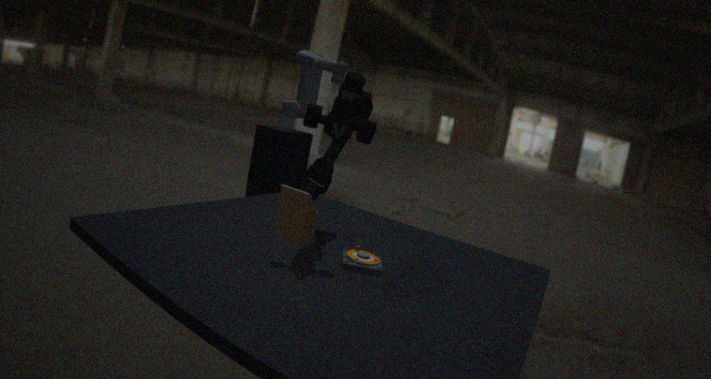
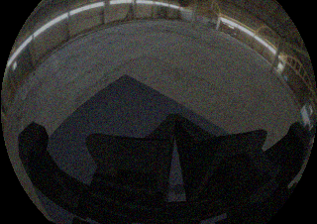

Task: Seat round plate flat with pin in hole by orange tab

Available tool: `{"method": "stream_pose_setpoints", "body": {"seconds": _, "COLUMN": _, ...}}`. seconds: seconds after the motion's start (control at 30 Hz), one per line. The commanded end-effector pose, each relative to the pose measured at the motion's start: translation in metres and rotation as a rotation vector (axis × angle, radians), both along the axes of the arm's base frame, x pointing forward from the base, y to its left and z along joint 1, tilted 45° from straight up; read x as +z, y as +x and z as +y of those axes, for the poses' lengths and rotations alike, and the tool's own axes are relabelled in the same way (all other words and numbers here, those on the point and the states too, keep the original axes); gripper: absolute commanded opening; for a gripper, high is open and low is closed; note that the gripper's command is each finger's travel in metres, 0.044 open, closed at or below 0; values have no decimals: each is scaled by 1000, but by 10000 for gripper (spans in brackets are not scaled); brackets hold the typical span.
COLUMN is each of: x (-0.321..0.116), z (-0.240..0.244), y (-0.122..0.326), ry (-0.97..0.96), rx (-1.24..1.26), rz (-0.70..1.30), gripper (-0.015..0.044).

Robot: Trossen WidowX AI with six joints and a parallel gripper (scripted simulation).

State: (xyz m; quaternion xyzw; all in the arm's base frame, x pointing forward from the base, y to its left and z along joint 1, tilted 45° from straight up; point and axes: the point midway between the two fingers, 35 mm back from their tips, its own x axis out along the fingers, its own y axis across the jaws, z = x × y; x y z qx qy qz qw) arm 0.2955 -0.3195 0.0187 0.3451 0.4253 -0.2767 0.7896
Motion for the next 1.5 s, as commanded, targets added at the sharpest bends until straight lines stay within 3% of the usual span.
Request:
{"method": "stream_pose_setpoints", "body": {"seconds": 0.0, "x": -12, "z": 73, "y": 18, "ry": 78, "rx": 233, "rz": 62, "gripper": 0}}
{"method": "stream_pose_setpoints", "body": {"seconds": 0.37, "x": -27, "z": 255, "y": 7, "ry": 338, "rx": 804, "rz": 141, "gripper": 0}}
{"method": "stream_pose_setpoints", "body": {"seconds": 0.6, "x": -20, "z": 372, "y": -59, "ry": 578, "rx": 1210, "rz": 206, "gripper": 0}}
{"method": "stream_pose_setpoints", "body": {"seconds": 0.87, "x": -15, "z": 386, "y": -59, "ry": 599, "rx": 1240, "rz": 211, "gripper": 0}}
{"method": "stream_pose_setpoints", "body": {"seconds": 1.47, "x": -49, "z": 418, "y": -67, "ry": 601, "rx": 1241, "rz": 211, "gripper": 0}}
